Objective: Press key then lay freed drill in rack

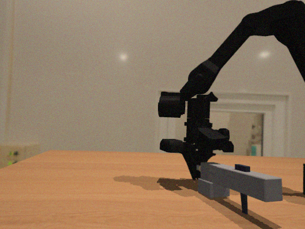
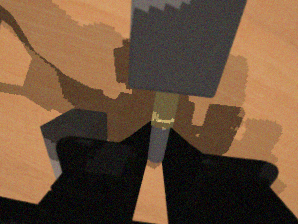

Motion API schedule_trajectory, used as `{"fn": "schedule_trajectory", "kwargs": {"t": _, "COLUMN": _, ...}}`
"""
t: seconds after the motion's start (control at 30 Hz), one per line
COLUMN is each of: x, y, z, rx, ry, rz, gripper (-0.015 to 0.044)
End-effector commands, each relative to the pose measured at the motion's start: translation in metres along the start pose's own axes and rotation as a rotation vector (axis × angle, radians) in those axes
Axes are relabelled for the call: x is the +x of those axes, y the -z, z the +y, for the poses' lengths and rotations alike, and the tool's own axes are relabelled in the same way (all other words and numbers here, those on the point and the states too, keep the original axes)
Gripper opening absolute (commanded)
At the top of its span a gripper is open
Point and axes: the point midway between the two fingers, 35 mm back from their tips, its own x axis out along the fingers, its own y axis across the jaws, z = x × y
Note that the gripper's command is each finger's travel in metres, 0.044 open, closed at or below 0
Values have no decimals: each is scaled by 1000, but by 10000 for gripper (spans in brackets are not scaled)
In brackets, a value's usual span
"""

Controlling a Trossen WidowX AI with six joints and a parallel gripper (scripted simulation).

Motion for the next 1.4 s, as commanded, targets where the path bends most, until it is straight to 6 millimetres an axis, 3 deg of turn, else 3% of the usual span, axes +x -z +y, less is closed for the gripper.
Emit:
{"fn": "schedule_trajectory", "kwargs": {"t": 0.0, "x": 0, "y": 9, "z": -1, "rx": -3, "ry": -1, "rz": 3, "gripper": 0}}
{"fn": "schedule_trajectory", "kwargs": {"t": 0.43, "x": 1, "y": 27, "z": -1, "rx": -3, "ry": -1, "rz": 5, "gripper": 0}}
{"fn": "schedule_trajectory", "kwargs": {"t": 1.0, "x": 2, "y": 16, "z": 0, "rx": -3, "ry": -1, "rz": 4, "gripper": 440}}
{"fn": "schedule_trajectory", "kwargs": {"t": 1.37, "x": 3, "y": 11, "z": -1, "rx": -3, "ry": -1, "rz": 3, "gripper": 440}}
